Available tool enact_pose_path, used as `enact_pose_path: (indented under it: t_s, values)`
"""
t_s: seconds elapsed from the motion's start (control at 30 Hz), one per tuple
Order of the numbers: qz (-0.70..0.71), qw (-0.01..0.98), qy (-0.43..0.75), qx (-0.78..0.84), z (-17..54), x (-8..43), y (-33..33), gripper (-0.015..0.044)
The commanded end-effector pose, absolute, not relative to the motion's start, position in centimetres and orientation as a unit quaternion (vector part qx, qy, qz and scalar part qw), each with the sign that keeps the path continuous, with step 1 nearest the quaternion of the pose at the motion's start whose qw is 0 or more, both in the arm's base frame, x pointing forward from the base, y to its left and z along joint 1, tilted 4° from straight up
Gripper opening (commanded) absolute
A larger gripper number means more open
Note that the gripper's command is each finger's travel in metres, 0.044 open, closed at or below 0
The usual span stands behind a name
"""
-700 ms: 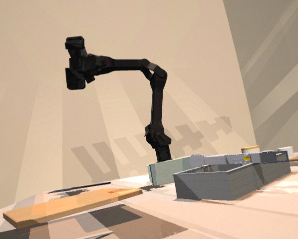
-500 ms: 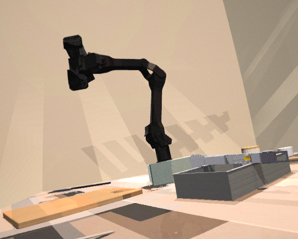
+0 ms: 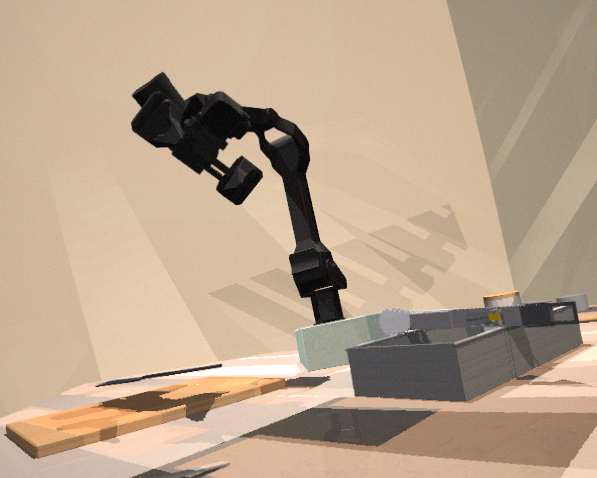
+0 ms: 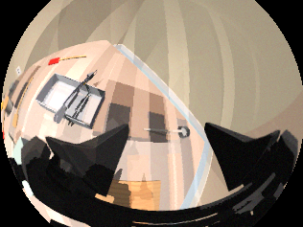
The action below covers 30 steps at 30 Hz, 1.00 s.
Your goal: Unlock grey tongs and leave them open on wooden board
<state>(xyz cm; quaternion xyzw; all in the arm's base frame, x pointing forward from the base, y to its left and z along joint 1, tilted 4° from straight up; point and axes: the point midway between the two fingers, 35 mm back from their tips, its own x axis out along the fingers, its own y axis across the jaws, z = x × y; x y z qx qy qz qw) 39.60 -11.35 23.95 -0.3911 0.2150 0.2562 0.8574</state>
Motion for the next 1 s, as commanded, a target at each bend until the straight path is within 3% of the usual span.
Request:
enact_pose_path:
  t_s: [0.0, 0.23, 0.5, 0.97]
  values:
    - [0.296, 0.852, 0.302, -0.308, 19.6, 41.0, -6.3, 0.044]
    - [0.318, 0.784, 0.488, -0.213, 11.7, 40.1, 3.6, 0.044]
    - [0.234, 0.665, 0.673, -0.224, 4.5, 34.3, 13.0, 0.044]
    - [0.223, 0.656, 0.683, -0.231, 4.0, 34.6, 14.3, 0.044]
